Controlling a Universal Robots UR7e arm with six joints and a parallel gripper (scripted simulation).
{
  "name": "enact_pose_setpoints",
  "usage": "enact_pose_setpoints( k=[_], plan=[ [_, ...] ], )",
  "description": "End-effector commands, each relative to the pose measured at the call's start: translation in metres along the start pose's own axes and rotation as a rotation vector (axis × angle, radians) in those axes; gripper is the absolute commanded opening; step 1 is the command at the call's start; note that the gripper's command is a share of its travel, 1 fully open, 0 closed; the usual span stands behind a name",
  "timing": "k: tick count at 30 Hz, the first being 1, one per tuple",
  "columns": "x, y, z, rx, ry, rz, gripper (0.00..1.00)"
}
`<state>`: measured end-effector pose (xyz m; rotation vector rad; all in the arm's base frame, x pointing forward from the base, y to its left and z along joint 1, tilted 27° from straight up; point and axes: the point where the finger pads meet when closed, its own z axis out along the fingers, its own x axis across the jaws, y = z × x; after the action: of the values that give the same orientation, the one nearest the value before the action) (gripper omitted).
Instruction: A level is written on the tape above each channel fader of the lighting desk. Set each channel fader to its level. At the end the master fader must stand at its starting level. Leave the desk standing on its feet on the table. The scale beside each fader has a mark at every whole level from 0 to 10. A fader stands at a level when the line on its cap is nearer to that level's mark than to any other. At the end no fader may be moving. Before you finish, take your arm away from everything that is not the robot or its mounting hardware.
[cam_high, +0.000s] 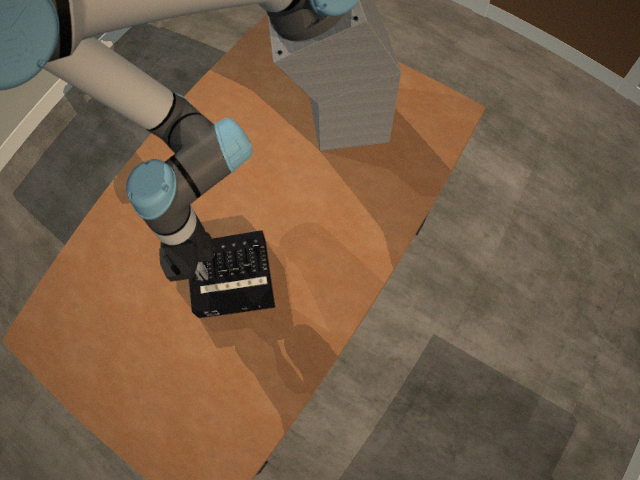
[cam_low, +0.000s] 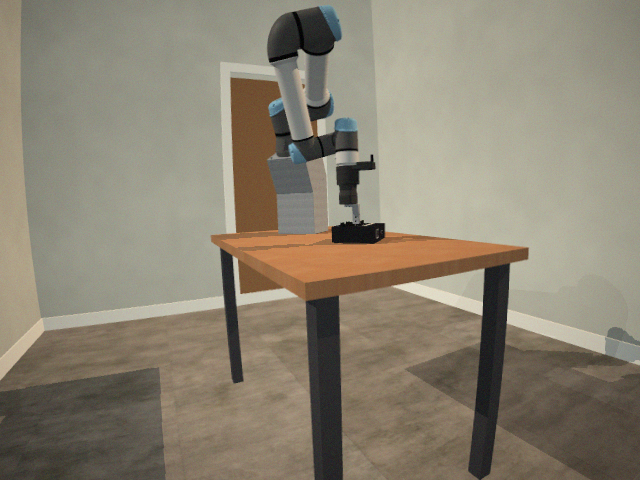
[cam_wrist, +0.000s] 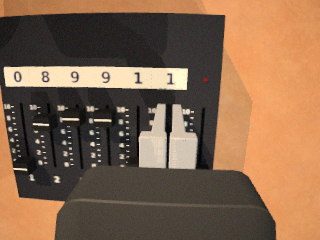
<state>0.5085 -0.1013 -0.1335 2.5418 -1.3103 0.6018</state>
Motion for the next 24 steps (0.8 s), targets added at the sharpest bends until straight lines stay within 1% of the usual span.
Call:
enact_pose_setpoints(
  k=[1,24],
  plan=[
    [0.0,0.002,0.0,0.0,0.001,0.0,0.0],
    [0.0,0.013,0.0,0.0,0.001,0.0,0.0]
  ],
)
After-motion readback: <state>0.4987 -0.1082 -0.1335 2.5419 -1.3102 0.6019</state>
